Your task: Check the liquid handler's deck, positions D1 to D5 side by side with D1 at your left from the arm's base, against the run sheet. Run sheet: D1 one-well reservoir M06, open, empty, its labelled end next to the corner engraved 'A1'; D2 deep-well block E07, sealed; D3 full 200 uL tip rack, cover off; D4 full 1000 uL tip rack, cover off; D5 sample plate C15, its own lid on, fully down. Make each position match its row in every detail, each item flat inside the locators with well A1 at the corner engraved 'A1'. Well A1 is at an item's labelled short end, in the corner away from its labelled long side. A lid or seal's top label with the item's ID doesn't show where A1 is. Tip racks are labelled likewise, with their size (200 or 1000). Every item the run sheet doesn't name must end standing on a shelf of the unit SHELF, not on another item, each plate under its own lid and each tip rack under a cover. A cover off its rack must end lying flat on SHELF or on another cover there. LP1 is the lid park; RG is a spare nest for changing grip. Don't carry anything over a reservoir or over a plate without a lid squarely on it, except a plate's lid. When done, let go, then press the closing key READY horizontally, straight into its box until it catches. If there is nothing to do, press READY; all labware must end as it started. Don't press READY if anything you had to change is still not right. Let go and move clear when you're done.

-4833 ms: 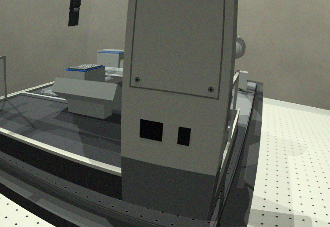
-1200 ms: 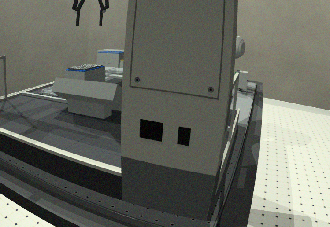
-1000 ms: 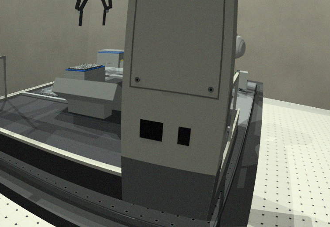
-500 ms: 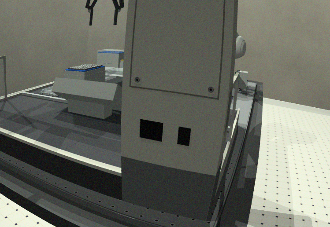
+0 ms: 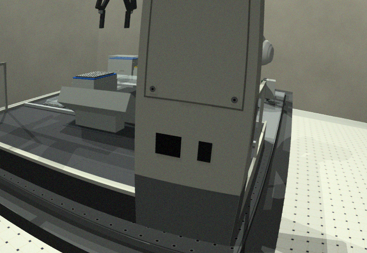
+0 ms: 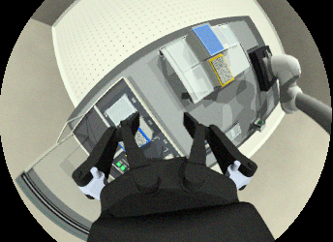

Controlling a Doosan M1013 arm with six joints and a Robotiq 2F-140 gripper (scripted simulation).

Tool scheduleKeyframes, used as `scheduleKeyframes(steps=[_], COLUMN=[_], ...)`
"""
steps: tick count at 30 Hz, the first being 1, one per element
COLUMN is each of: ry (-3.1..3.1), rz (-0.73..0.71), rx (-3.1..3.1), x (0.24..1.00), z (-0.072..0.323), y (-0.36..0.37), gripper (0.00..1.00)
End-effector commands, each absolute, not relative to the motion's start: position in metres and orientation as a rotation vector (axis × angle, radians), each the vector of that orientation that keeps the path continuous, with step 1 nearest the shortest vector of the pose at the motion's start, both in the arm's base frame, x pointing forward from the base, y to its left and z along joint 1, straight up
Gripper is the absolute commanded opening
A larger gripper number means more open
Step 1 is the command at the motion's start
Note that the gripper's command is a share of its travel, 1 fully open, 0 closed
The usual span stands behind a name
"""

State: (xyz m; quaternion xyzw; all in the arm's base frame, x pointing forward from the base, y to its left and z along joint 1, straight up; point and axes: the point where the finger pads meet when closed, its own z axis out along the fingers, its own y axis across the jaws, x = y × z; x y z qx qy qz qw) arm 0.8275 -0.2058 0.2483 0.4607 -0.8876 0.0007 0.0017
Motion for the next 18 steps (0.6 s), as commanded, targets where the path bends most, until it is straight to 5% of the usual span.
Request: scheduleKeyframes(steps=[1, 18], ry=[-2.745, -2.486], rz=[0.003, 0.002], rx=[1.526, 1.918], x=[0.828, 0.83], z=[0.25, 0.249], y=[-0.206, -0.161], gripper=[0.66, 0.66])
